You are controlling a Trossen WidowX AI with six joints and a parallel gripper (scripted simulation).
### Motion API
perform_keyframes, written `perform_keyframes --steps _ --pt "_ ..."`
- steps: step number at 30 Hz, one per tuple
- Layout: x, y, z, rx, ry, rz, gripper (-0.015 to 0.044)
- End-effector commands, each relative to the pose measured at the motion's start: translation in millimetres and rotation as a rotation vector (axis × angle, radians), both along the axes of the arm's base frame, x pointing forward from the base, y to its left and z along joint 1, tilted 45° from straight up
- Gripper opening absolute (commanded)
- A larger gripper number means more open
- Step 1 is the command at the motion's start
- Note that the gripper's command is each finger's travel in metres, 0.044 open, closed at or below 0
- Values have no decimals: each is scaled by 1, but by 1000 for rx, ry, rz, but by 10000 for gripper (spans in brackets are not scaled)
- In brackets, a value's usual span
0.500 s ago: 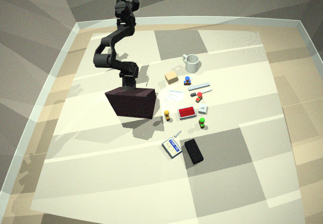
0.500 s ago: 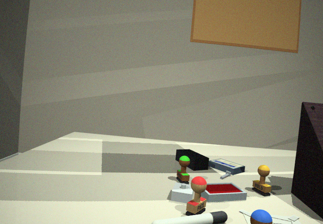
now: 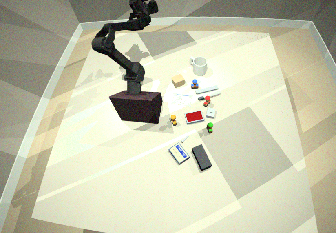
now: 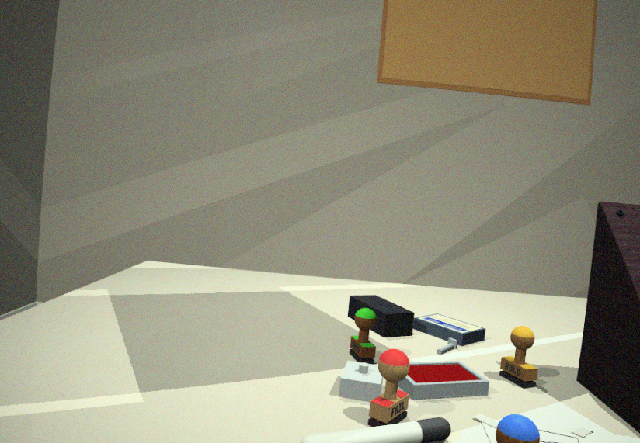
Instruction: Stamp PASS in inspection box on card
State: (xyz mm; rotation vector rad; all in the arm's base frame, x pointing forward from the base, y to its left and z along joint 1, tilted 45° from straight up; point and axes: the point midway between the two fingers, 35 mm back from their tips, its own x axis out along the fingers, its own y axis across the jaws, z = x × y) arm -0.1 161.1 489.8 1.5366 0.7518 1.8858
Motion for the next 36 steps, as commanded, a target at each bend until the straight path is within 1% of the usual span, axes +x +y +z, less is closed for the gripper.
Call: perform_keyframes --steps 1,5,10,15,20,27,32,36 --pt "32 26 -3 -76 -15 -156 216" --pt "70 56 -15 -199 -54 -302 216" --pt "143 88 -48 -412 -78 -510 216" --pt "219 97 -92 -637 -88 -676 216" --pt "290 82 -141 -843 -45 -797 216" --pt "341 59 -183 -1025 -43 -861 216" --pt "393 16 -235 -1247 -47 -895 216" --pt "423 -24 -279 -1405 -42 -871 216"
